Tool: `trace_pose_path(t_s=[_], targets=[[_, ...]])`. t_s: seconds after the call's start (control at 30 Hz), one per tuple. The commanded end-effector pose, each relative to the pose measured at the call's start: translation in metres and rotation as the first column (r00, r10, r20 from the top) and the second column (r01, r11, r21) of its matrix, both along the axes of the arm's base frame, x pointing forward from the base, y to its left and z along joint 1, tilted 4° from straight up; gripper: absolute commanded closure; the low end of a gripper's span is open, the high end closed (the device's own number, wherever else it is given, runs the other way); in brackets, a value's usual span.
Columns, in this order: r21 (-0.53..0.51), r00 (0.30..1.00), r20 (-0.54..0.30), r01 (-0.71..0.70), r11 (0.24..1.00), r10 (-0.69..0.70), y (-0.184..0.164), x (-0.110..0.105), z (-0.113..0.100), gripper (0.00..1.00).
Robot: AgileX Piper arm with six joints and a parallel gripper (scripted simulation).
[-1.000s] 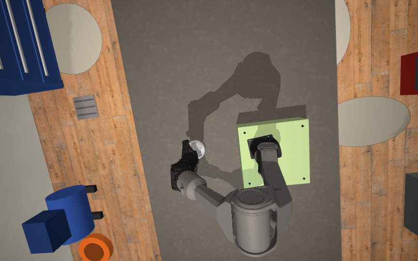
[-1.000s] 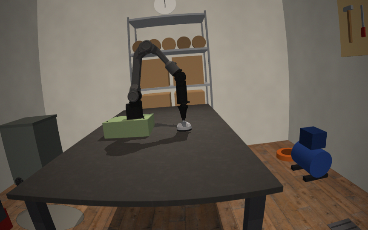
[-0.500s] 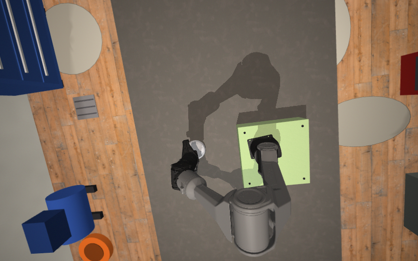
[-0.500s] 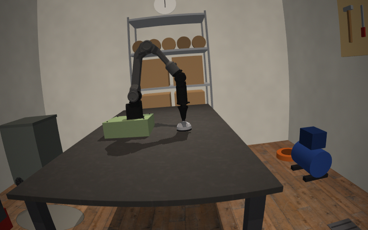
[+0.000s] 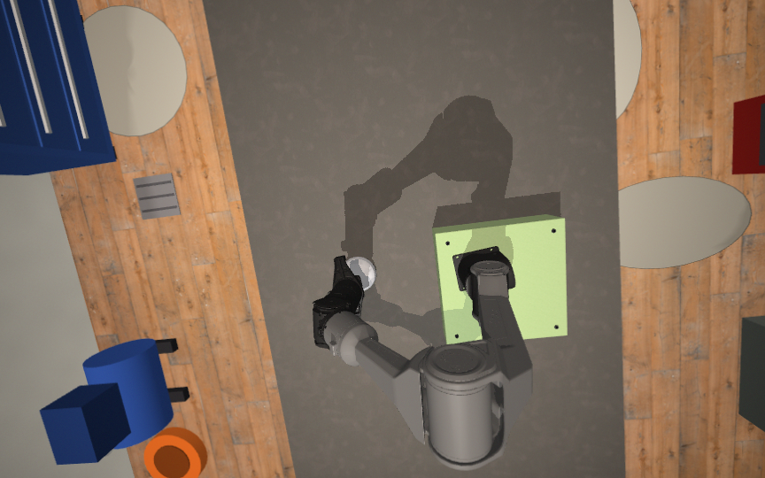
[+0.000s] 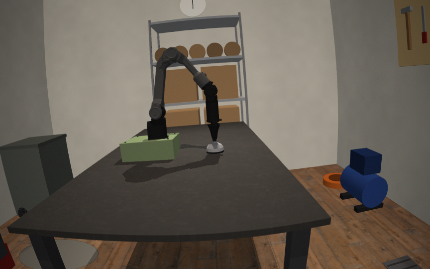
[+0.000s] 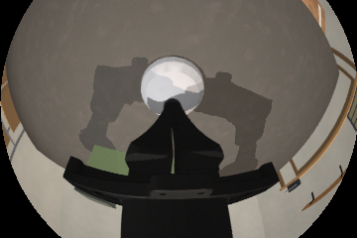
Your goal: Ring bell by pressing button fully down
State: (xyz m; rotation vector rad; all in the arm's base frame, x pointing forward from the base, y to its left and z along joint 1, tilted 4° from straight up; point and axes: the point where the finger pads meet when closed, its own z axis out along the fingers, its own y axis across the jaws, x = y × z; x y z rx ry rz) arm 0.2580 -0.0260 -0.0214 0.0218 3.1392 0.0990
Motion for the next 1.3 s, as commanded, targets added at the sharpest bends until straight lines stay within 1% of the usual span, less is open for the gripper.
trace_pose_path(t_s=[0.0, 1.0, 1.27], targets=[[0.001, 1.0, -0.004, -0.001, 1.0, 0.001, 0.0007, -0.0011, -0.0021, 1.0], [0.001, 1.0, -0.004, -0.001, 1.0, 0.001, 0.0007, -0.0011, -0.002, 1.0], [0.0, 1.0, 0.003, 0.0, 1.0, 0.0, -0.0001, 0.0008, 0.0055, 1.0]])
